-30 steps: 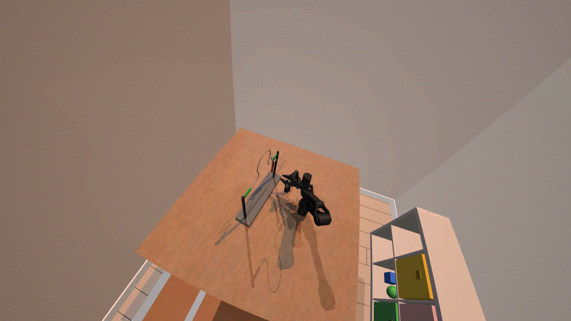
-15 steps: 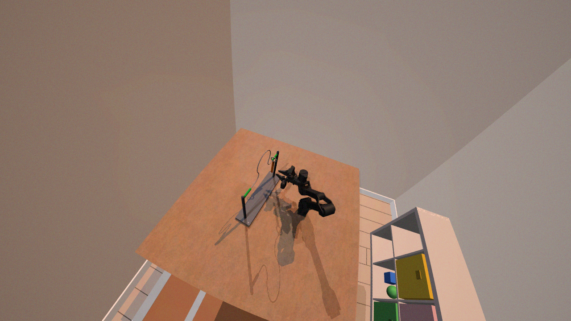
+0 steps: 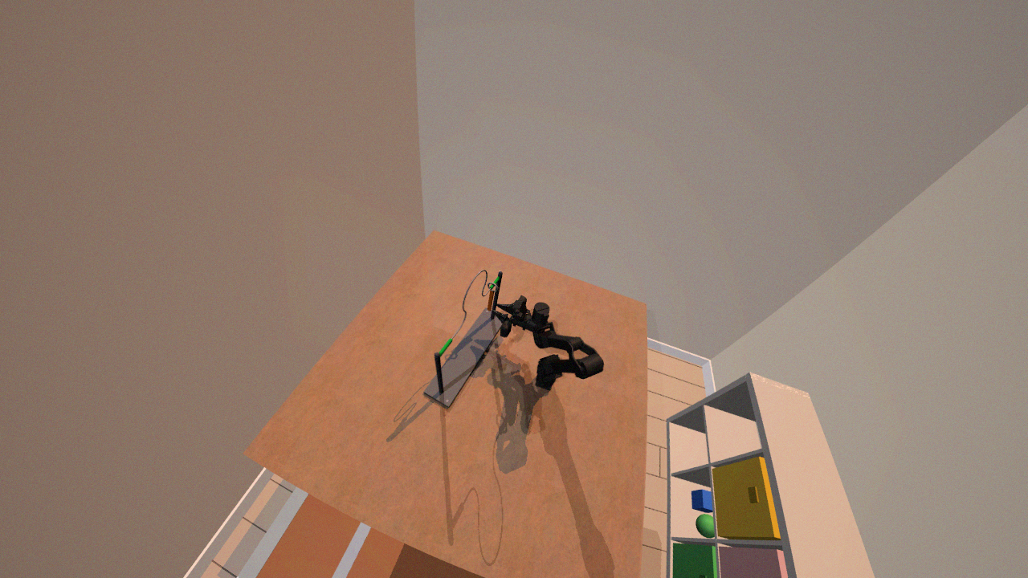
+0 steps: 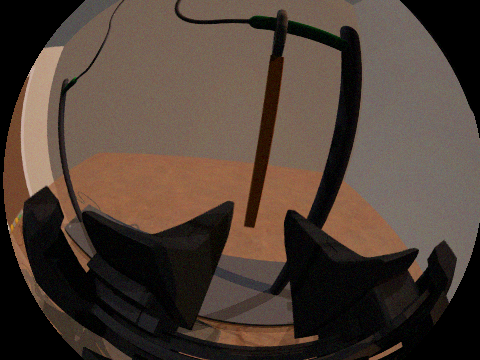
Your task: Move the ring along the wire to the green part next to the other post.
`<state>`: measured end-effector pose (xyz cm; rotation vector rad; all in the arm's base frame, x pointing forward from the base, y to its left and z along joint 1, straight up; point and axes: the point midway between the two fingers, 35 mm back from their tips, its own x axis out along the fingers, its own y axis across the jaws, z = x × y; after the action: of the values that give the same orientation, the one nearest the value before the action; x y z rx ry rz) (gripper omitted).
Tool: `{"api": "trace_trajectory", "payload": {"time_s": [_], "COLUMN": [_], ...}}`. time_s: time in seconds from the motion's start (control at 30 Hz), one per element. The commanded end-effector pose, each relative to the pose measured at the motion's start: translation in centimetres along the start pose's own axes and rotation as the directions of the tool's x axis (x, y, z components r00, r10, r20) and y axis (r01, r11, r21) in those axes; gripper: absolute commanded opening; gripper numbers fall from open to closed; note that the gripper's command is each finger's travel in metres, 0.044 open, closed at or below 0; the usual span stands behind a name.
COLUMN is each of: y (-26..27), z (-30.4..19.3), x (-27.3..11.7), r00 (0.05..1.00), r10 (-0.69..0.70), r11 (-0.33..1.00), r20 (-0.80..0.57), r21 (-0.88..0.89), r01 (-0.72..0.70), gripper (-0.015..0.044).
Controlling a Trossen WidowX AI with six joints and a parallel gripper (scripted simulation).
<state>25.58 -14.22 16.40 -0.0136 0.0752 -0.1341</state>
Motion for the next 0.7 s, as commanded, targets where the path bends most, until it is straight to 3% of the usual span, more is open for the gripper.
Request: {"api": "trace_trajectory", "payload": {"time_s": [0.0,0.67], "y": [-0.1,0.1], "z": [0.0,-0.1], "x": [0.6,3.6], "r00": [1.000,1.000], "r10": [-0.002,-0.002], "r11": [1.000,1.000], "r20": [-0.003,0.001], "r21": [0.008,0.008], "r01": [0.002,0.002], "gripper": [0.0160,0.0160]}}
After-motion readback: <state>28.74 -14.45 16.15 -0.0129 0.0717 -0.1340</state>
